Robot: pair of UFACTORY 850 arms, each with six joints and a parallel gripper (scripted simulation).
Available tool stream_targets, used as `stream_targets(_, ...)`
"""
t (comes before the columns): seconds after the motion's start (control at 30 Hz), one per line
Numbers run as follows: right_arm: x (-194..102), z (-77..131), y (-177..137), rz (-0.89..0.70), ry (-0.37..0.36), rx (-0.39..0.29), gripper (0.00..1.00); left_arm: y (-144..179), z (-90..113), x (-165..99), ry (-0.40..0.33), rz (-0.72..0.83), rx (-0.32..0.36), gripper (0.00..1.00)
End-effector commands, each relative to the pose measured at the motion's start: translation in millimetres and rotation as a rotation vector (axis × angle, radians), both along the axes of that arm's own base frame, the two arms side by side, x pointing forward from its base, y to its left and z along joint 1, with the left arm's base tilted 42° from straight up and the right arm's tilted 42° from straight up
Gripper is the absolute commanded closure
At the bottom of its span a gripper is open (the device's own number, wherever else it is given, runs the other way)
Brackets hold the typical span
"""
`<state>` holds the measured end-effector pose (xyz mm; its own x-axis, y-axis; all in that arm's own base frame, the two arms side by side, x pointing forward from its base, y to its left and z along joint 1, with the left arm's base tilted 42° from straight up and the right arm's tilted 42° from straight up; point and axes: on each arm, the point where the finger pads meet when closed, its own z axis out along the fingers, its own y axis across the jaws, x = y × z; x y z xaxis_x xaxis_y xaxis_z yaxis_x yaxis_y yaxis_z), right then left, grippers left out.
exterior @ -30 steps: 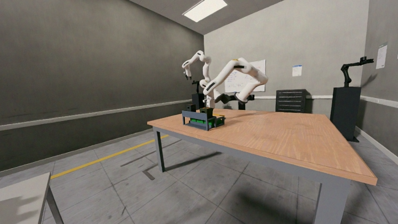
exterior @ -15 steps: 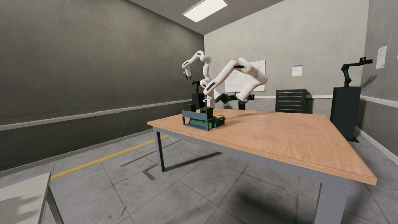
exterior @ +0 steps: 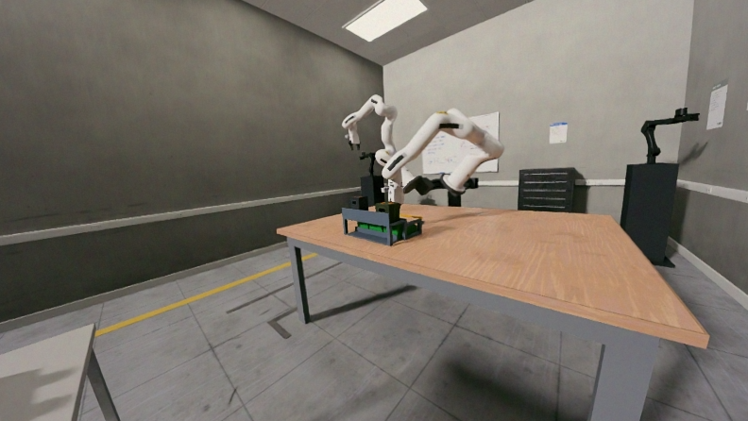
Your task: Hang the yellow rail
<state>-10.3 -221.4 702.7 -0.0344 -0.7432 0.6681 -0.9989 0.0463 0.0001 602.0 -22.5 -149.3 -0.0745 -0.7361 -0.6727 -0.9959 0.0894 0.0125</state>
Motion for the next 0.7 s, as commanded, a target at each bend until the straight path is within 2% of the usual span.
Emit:
stream_targets(0.0, 0.0, 1.0, 0.3, 0.0, 0.0, -0.002, 0.0, -0.3, 0.1, 0.8, -0.001, -0.001, -0.001, 1.0)
stream_targets(0.67, 0.0, 1.0, 0.3, 0.0, 0.0, -0.002, 0.0, 1.4, -1.8, 1.0, -0.001, -0.001, -0.001, 1.0)
